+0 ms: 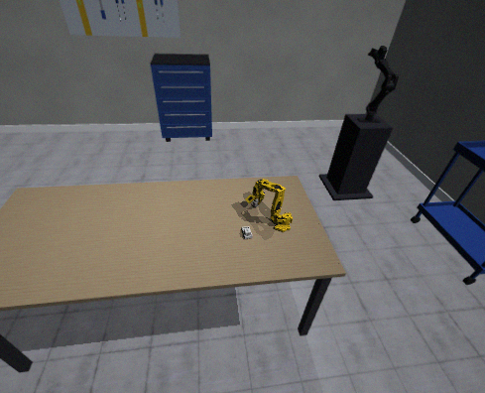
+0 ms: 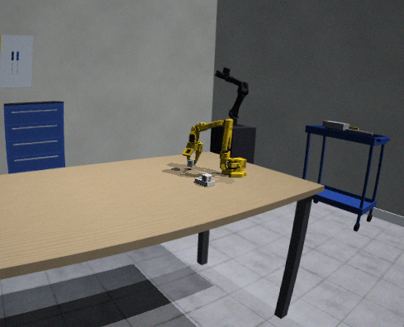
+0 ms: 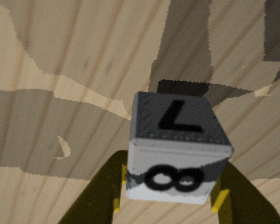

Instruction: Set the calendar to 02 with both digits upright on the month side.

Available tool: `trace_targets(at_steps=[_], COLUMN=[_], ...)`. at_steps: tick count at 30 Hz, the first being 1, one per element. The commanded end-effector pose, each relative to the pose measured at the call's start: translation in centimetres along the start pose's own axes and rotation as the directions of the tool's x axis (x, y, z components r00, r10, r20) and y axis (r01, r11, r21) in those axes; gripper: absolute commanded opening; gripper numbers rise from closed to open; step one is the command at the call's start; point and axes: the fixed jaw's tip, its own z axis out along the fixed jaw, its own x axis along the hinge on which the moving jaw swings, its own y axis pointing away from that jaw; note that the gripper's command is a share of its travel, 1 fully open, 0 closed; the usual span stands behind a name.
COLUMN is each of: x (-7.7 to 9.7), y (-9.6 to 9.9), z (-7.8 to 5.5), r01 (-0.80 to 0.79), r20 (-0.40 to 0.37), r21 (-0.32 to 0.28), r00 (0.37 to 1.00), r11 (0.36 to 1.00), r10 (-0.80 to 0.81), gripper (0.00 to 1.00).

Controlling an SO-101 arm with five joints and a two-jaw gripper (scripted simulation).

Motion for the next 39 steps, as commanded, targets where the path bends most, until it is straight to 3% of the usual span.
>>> trace_targets(at_steps=[1, 39], x=[0.2, 0.2], y=[-0.4, -0.4], z=[-0.1, 1.0], r01=[-0.016, -0.016], r20=[0.003, 0.003], r21=[0.026, 0.026], r00=[1.0, 1.0], r11=[1.0, 1.0], r10=[0.016, 0.016], gripper=[0.0, 0.0])
